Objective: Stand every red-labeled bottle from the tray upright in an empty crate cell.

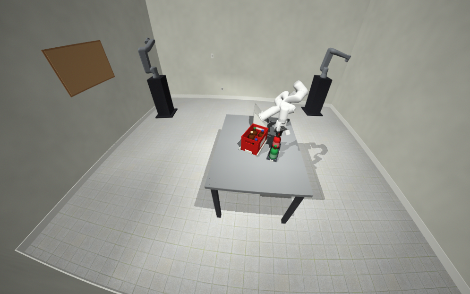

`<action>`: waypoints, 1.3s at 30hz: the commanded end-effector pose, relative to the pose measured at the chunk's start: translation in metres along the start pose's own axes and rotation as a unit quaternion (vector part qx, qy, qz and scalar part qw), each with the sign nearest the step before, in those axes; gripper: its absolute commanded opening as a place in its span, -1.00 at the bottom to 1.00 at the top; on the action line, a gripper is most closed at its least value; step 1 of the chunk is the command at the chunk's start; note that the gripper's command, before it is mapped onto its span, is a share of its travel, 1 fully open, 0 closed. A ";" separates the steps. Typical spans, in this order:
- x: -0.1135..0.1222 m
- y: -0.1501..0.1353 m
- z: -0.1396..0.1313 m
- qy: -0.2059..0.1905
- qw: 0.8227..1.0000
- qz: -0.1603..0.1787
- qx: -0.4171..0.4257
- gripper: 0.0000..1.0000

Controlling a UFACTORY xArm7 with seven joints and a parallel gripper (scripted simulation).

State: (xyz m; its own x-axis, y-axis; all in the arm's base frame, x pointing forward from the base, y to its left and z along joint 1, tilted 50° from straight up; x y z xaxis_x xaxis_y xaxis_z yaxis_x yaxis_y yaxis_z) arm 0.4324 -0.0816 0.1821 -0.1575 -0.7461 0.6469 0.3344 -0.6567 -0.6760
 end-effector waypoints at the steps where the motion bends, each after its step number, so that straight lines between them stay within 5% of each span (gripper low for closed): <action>1: 0.003 0.001 0.001 0.002 1.000 -0.002 0.000 -1.00; 39: 0.035 0.001 0.000 0.002 1.000 -0.002 0.000 -1.00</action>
State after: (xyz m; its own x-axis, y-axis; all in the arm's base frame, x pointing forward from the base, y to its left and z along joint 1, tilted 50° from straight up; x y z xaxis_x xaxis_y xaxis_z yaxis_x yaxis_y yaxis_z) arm 0.4279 -0.1025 0.2003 -0.1576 -0.7461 0.6469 0.3344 -0.6567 -0.6759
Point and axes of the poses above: the point where the finger pads meet when closed, its own x axis back along the fingers, its own y axis across the jaws, z = x × y, the point moved 2 cm from there along x, back along the fingers, and after that the axes turned 2 degrees about -x, right-handed, at the moved point
